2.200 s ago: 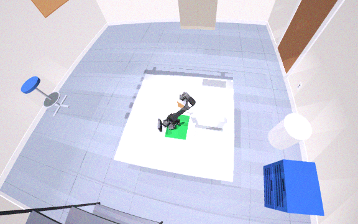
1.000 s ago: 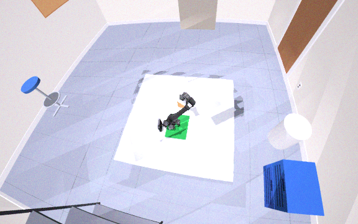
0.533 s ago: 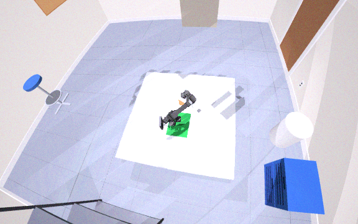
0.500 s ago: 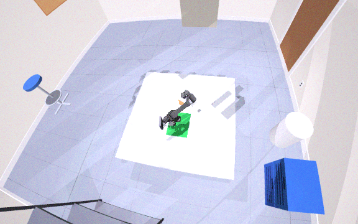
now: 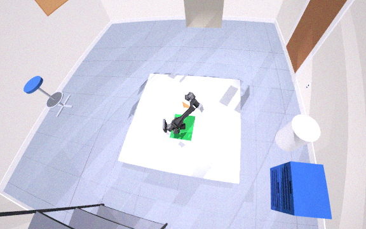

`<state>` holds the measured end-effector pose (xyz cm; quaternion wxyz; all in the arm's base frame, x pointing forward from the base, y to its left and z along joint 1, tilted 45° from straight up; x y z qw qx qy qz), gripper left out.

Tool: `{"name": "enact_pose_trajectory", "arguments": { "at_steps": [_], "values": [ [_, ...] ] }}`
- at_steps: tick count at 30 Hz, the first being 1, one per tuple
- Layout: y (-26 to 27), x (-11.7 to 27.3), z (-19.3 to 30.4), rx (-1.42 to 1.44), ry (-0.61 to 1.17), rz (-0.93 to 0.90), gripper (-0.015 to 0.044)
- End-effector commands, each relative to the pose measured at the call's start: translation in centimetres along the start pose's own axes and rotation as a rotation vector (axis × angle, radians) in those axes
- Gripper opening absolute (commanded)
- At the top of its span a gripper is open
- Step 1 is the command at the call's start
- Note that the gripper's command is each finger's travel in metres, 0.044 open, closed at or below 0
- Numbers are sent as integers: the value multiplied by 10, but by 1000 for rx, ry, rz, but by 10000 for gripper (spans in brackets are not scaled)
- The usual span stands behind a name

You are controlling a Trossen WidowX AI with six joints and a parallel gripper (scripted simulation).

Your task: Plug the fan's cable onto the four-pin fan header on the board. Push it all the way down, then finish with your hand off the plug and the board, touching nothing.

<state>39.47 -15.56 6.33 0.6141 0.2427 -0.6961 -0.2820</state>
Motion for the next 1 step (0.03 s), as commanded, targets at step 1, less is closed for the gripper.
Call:
{"name": "enact_pose_trajectory", "arguments": {
  "at_steps": [1],
  "values": [
    [18, -6, -37, -3, 7, -11, 260]
  ]
}}
Point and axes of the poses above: the point midway between the two fingers, 35 mm back from their tips, its own x axis back along the fingers, its own y axis across the jaws, z = x × y, the point moved 9 cm from there along x, back along the fingers, and after that the axes turned 7 degrees about -x, right-handed, at the moved point
